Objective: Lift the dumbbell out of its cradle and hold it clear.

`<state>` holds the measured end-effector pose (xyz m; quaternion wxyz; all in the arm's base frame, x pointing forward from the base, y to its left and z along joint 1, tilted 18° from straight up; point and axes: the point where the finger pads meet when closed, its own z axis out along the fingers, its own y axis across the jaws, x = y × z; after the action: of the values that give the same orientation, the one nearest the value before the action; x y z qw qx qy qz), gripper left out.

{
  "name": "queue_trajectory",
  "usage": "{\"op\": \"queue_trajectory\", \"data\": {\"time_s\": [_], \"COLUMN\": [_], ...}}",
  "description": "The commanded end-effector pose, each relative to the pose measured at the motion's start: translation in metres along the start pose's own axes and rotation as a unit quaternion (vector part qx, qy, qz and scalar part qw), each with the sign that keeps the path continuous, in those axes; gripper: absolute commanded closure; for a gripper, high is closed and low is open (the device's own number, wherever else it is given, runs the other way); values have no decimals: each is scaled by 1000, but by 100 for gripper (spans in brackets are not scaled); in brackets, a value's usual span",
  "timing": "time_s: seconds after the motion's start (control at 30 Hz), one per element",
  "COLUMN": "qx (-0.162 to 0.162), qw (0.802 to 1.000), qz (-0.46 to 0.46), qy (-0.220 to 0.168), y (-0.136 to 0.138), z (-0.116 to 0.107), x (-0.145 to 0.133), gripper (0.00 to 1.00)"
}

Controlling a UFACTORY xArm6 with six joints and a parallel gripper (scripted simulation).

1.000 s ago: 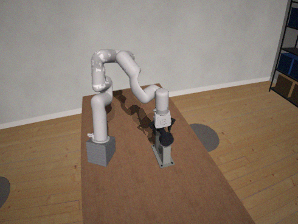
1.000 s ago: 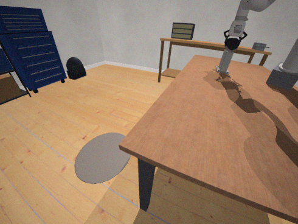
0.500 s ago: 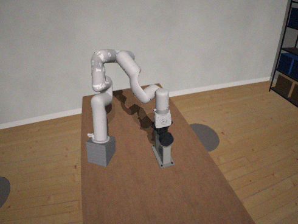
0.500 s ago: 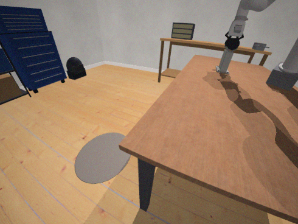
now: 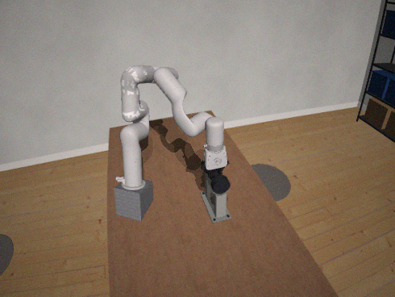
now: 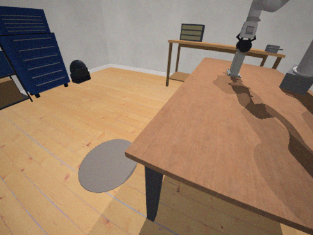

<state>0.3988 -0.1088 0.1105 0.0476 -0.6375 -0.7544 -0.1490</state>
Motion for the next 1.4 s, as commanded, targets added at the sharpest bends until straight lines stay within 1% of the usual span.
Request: {"op": "queue_trajectory", "data": {"time_s": [0.0,0.73,1.1,1.17,1.37], "qx": [1,1,1,1,1], "qw": [1000,1000,1000,1000,1000], "qz": [1,1,0,0,1], "qy": [0,0,1,1,0], "y": [-1,-1,-1,-1,-1], "z": [0,-3,-18,-18,-31], "x": [0,0,0,0,-1], "gripper": [100,100,100,100,100]}}
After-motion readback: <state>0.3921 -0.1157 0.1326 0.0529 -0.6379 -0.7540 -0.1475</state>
